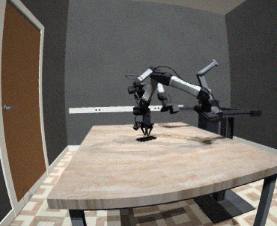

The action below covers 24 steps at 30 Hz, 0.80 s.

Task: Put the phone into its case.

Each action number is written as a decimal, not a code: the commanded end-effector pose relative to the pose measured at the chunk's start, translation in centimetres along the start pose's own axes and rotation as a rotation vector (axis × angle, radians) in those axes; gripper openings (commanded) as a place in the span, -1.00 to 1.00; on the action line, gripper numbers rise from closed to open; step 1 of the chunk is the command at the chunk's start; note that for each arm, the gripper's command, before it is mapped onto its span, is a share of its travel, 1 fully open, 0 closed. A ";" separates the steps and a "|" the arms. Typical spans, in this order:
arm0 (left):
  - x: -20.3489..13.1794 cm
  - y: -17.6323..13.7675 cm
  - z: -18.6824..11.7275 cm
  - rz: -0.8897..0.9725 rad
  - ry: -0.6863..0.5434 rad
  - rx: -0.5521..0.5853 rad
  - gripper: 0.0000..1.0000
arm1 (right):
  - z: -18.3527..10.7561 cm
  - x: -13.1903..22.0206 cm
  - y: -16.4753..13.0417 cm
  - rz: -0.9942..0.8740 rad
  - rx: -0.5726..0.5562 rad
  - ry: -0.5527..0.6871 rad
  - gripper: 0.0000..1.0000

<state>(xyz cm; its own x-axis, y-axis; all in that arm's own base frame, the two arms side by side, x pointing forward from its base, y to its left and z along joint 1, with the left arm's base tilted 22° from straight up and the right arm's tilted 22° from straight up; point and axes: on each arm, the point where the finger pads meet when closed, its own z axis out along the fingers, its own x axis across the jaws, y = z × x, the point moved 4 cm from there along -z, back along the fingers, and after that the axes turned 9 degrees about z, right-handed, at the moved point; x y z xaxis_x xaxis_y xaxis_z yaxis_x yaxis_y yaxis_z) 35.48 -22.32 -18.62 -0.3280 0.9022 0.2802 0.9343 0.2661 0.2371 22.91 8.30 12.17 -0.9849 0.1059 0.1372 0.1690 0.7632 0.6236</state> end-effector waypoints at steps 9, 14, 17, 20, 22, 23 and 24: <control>-1.7 1.2 -3.2 0.200 -0.089 -0.158 1.00 | 0.0 0.0 0.4 -0.010 -0.005 -0.001 1.00; -0.9 0.5 -5.0 0.462 -0.117 -0.285 1.00 | 0.0 0.0 0.4 -0.010 -0.005 -0.001 1.00; 0.0 0.5 -5.6 0.567 -0.128 -0.329 1.00 | 0.0 0.0 0.4 -0.010 -0.005 -0.001 1.00; 0.5 0.0 -6.4 0.694 -0.150 -0.382 1.00 | 0.0 0.0 0.4 -0.010 -0.005 -0.001 1.00; 0.7 -0.1 -6.7 0.733 -0.154 -0.399 1.00 | 0.0 0.0 0.4 -0.010 -0.005 -0.001 1.00; 0.7 -0.1 -6.7 0.733 -0.154 -0.399 1.00 | 0.0 0.0 0.4 -0.010 -0.005 -0.001 1.00; 0.7 -0.2 -7.0 0.782 -0.161 -0.424 1.00 | 0.0 0.0 0.4 -0.010 -0.005 -0.001 1.00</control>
<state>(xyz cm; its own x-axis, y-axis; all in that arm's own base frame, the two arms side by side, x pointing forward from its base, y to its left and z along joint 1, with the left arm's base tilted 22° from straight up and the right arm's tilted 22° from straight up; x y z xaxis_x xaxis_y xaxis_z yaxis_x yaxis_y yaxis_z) 33.19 -22.52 -13.53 0.2917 0.8657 0.4069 0.8681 -0.4182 0.2675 22.91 8.30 12.17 -0.9849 0.1060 0.1372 0.1690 0.7632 0.6236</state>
